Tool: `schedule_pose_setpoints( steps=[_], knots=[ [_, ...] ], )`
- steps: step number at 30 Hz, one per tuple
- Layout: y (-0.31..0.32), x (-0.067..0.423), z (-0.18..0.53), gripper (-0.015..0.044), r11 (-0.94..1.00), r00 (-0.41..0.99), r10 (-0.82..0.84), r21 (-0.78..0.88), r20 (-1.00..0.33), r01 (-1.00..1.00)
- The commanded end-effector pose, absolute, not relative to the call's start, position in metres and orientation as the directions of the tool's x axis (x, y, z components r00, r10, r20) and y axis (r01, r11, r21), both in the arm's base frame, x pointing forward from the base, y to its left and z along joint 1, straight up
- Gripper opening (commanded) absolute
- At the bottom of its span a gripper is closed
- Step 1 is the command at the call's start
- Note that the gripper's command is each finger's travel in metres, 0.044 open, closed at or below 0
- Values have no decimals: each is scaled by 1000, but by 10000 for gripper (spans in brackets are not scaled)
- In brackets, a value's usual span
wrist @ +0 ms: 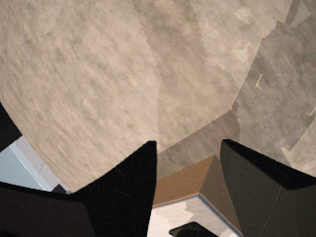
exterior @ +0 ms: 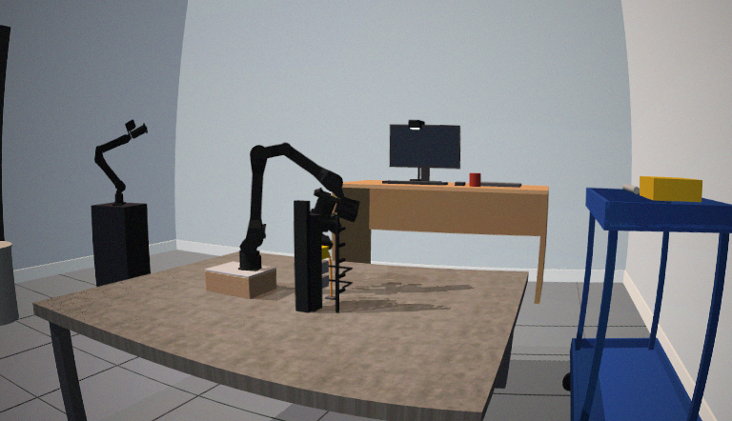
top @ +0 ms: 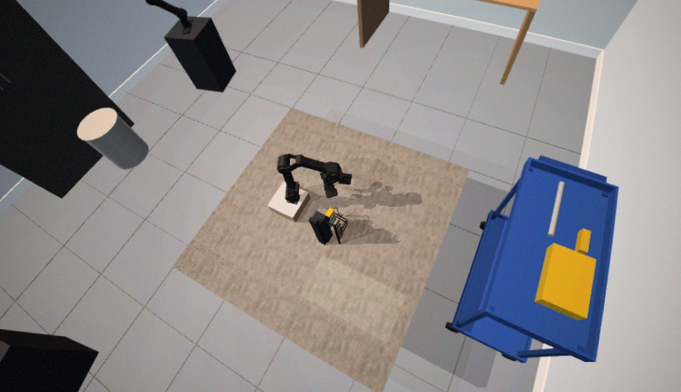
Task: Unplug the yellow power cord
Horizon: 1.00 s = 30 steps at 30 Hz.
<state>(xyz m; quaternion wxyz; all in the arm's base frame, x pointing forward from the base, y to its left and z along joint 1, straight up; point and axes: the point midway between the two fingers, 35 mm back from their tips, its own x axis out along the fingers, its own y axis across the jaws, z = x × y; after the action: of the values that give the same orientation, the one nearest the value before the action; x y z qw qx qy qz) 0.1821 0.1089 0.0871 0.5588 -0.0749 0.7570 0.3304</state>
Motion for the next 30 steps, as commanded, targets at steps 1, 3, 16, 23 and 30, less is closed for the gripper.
schedule_pose_setpoints(
  steps=[1, 3, 16, 23, 30],
  knots=[
    [57, 232, 109, 160, 585, -158, 183, 237, -970, -776],
    [40, 243, 115, 160, 528, -110, 154, 176, -982, -831],
    [-27, 271, 141, 160, 250, 32, 2, -30, -999, -968],
    [-27, 270, 141, 160, 250, 32, 2, -30, -999, -968],
    [-38, 268, 141, 160, 250, 32, 1, -30, -1000, -968]
  ],
)
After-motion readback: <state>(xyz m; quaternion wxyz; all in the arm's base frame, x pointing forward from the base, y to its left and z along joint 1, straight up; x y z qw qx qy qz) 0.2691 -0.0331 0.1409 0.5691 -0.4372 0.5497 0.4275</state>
